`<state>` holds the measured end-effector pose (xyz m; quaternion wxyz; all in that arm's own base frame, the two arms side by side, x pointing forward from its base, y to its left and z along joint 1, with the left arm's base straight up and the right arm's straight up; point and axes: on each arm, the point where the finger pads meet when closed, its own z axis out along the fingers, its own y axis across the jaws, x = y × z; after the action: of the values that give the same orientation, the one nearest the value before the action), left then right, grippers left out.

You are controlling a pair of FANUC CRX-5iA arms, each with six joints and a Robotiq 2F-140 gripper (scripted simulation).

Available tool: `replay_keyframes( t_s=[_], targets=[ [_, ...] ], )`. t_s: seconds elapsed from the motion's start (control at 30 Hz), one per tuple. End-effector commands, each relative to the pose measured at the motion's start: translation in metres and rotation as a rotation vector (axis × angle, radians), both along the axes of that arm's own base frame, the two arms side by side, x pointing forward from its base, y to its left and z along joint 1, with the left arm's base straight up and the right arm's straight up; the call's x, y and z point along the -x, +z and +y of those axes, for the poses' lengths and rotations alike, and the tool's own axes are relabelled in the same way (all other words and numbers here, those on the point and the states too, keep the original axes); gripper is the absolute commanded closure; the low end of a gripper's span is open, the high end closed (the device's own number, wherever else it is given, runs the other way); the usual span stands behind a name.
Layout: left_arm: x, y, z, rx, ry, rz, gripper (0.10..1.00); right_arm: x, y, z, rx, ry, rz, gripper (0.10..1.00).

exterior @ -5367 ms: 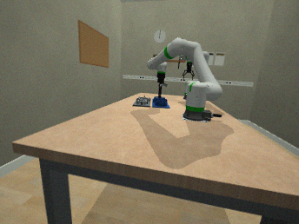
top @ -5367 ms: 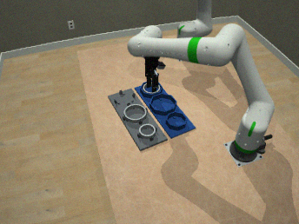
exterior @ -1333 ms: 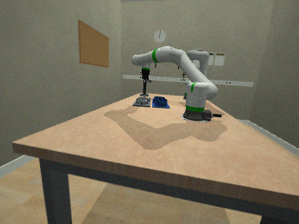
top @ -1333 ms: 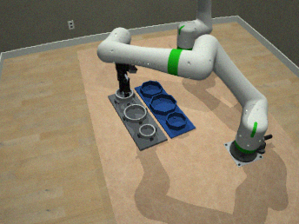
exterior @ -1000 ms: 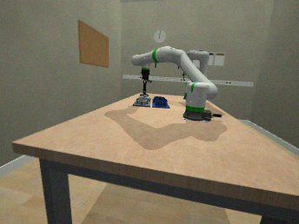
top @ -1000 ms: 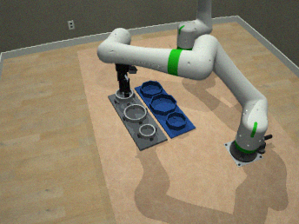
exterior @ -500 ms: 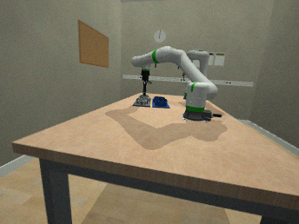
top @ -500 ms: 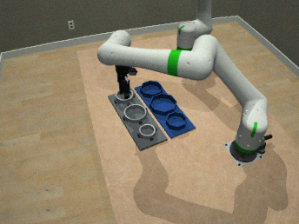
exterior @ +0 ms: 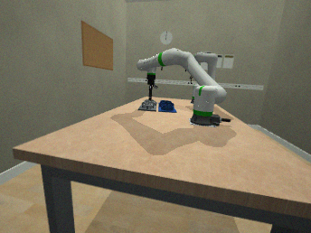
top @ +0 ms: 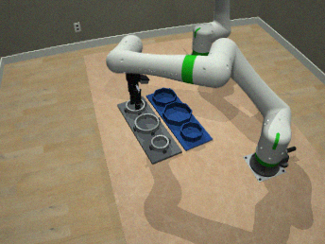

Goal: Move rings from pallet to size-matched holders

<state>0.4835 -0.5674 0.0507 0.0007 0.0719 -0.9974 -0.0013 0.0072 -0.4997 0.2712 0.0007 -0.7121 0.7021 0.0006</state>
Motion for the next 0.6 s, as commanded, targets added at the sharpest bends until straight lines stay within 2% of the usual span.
replay_keyframes(
  t_s=[0.0, 0.33, 0.57],
  targets=[
    [0.000, 0.002, -0.001, 0.002, 0.000, -0.002, 0.629, 0.000, 0.001, 0.000, 0.002, 0.000, 0.000, 0.098],
    [0.000, 0.003, -0.001, 0.002, 0.000, -0.002, 0.629, 0.000, 0.001, 0.000, 0.002, 0.000, 0.000, 0.098],
    [0.000, 0.024, -0.001, 0.002, 0.000, -0.002, 0.629, 0.000, 0.001, 0.000, 0.002, 0.000, 0.000, 0.098]
  ],
)
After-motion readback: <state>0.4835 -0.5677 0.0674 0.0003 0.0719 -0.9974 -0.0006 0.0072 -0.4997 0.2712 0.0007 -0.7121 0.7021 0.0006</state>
